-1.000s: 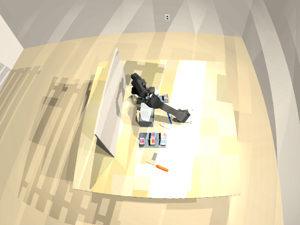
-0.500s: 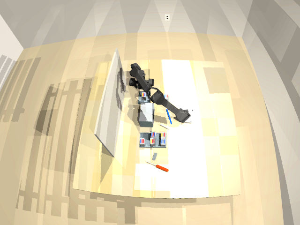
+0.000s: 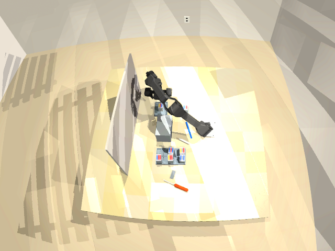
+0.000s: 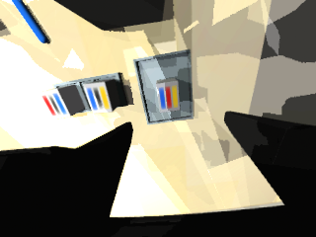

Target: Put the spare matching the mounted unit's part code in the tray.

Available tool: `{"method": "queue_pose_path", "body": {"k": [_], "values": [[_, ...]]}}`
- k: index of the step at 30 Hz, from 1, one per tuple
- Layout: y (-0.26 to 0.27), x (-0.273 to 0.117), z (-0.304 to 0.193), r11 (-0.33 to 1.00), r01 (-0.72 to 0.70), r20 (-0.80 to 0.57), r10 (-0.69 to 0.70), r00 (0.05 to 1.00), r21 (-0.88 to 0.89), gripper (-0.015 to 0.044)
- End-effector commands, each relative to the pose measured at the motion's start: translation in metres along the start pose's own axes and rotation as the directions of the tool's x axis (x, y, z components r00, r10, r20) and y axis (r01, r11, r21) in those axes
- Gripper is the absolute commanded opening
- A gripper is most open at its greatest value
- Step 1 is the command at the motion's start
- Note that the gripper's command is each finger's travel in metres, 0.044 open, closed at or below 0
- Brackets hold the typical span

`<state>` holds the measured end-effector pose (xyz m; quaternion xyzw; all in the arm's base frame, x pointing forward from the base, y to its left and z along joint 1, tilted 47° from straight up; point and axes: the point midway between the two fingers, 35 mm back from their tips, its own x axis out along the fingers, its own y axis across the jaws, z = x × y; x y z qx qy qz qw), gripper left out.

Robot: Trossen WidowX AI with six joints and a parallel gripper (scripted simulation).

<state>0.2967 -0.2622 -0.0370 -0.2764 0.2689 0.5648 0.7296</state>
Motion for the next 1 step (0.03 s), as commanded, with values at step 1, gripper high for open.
{"method": "queue_pose_path", "body": {"k": [1], "values": [[-0.0001,0.0002,-0.0002,1.000,0.001,-0.001,-0.001,1.000,0.002,0.0440]]}}
